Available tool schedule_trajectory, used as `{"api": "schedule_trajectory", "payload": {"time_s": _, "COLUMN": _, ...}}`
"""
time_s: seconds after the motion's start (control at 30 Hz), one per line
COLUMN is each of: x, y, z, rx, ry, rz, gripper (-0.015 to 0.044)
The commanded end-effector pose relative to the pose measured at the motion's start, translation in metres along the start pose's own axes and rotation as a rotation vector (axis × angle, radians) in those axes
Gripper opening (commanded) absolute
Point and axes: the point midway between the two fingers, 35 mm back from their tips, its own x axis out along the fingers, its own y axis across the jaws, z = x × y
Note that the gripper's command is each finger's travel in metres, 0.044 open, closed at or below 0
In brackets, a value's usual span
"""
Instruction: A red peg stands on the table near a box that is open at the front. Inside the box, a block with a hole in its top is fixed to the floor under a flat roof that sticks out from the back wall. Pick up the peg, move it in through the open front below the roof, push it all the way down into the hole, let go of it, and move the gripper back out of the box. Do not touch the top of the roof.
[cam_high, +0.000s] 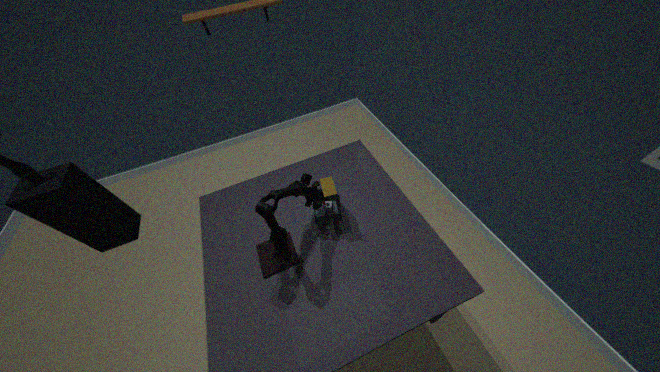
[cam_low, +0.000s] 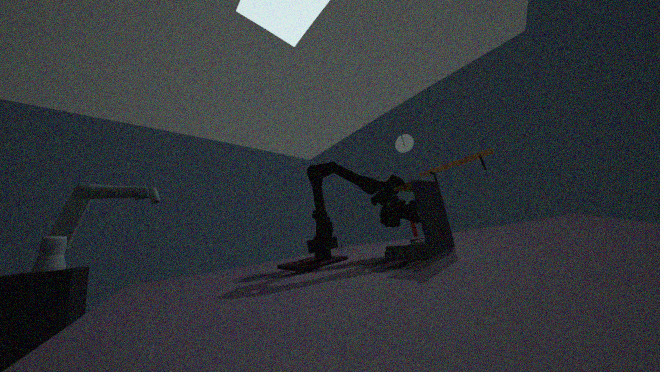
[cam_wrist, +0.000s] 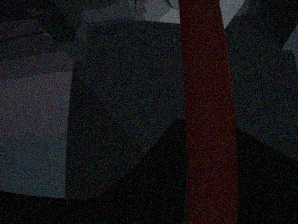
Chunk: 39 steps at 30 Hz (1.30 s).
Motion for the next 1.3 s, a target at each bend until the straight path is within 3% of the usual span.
{"api": "schedule_trajectory", "payload": {"time_s": 0.0, "x": 0.003, "y": 0.0, "z": -0.001, "rx": -0.004, "ry": -0.002, "rz": 0.0, "gripper": 0.0}}
{"api": "schedule_trajectory", "payload": {"time_s": 1.27, "x": 0.019, "y": -0.004, "z": -0.015, "rx": -0.004, "ry": 0.0, "rz": 0.0, "gripper": 0.0}}
